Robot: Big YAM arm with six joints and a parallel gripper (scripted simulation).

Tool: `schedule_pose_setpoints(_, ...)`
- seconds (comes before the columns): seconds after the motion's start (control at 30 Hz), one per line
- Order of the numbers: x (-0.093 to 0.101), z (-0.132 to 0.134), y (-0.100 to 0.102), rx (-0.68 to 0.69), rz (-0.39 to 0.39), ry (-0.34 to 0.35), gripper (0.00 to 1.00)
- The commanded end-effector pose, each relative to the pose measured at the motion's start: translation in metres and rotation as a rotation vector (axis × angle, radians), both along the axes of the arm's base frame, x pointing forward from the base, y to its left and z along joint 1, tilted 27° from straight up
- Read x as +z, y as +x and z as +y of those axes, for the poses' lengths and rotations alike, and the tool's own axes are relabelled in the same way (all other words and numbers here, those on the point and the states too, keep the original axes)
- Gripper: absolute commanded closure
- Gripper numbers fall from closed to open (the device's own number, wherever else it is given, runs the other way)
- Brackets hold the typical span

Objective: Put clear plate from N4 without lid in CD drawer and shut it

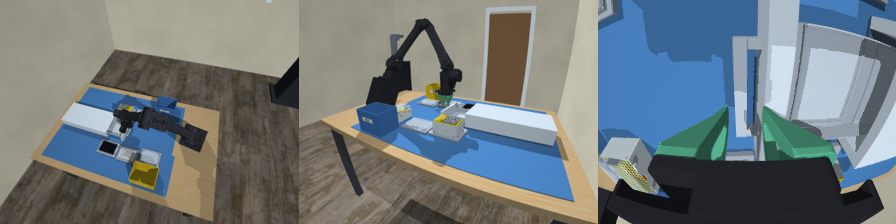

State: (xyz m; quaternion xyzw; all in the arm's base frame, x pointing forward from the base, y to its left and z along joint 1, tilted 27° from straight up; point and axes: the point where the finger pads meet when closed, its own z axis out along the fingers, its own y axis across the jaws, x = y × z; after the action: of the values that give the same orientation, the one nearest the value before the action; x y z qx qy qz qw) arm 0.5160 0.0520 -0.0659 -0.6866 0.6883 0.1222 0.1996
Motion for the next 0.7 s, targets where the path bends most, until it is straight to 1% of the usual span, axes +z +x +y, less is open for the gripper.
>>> schedule_pose_setpoints(0.0,-0.0313,0.0206,-0.0110,0.022,0.039,-0.001,0.70)
schedule_pose_setpoints(0.2,-0.0379,0.0239,-0.0107,0.022,0.039,-0.001,0.70)
schedule_pose_setpoints(0.67,-0.0379,0.0239,-0.0107,0.022,0.039,0.000,0.70)
